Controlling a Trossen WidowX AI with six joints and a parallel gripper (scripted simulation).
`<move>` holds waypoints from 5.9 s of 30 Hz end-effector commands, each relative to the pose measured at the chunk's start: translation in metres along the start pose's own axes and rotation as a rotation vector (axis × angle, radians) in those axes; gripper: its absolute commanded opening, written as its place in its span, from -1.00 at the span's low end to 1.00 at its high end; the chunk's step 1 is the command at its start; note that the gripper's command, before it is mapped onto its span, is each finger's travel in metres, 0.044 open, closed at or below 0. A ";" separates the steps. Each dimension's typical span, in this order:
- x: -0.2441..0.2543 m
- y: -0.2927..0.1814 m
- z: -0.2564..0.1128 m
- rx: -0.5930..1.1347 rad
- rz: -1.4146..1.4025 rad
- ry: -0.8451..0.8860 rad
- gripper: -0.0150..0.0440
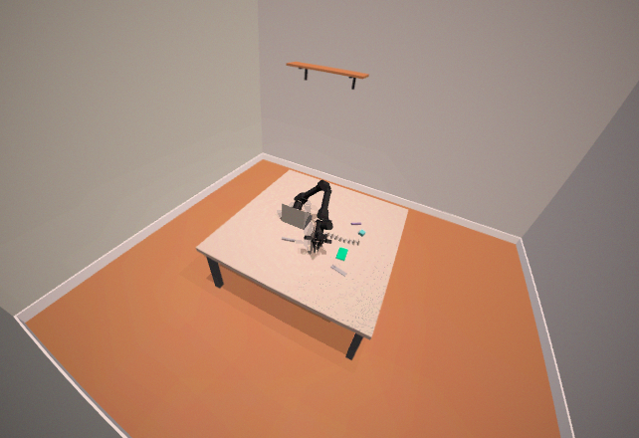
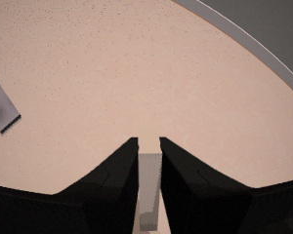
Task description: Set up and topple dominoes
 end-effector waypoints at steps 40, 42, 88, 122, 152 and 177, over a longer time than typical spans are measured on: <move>0.005 -0.076 -0.053 -0.554 0.162 0.040 -0.40; 0.004 -0.080 -0.057 -0.579 0.173 0.047 -0.40; 0.029 -0.137 -0.021 -0.660 0.212 0.081 -0.40; 0.035 -0.167 0.006 -0.661 0.208 0.083 0.67; 0.038 -0.062 0.008 -0.187 -0.530 -0.035 1.00; -0.020 0.024 -0.008 0.365 -1.267 0.500 1.00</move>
Point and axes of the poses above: the point midway between the two fingers, 35 mm back from their tips, its own z axis out along the fingers, its own x axis across the jaws, y = z × x, the point moved 9 cm from there along -z, back along the fingers, and after that the axes turned 4 degrees about -z, right-handed, at the moved point
